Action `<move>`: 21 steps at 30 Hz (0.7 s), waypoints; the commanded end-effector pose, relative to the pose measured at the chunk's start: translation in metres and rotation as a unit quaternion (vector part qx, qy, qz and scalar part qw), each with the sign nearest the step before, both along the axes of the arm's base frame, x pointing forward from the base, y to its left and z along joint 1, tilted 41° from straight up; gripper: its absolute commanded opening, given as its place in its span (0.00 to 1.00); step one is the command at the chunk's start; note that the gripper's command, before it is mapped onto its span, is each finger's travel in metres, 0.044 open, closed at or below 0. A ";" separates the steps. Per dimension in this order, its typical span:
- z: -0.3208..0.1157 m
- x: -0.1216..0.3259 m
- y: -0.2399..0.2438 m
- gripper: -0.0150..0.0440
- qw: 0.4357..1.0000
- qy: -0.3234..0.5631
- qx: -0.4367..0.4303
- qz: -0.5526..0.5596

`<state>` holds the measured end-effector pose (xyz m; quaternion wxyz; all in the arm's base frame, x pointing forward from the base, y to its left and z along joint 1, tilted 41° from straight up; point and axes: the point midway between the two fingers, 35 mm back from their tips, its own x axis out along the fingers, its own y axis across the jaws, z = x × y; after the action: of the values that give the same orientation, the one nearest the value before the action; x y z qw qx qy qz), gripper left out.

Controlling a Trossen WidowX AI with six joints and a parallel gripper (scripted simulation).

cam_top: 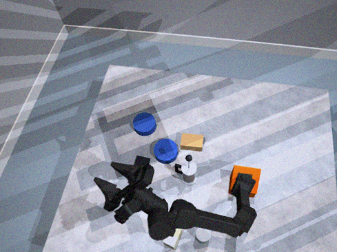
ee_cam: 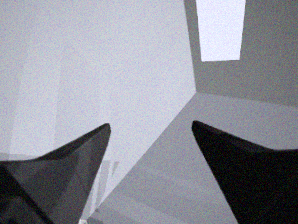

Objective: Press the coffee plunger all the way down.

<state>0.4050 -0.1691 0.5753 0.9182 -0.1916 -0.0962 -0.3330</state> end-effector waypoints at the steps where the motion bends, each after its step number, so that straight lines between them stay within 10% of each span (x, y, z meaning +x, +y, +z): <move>1: -0.002 0.001 -0.001 0.98 1.000 0.005 -0.001 0.001; 21: -0.288 -0.073 -0.085 1.00 0.889 0.391 0.185 0.148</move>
<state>0.3593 -0.2562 0.3294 0.9395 -0.1646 0.2624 -0.1460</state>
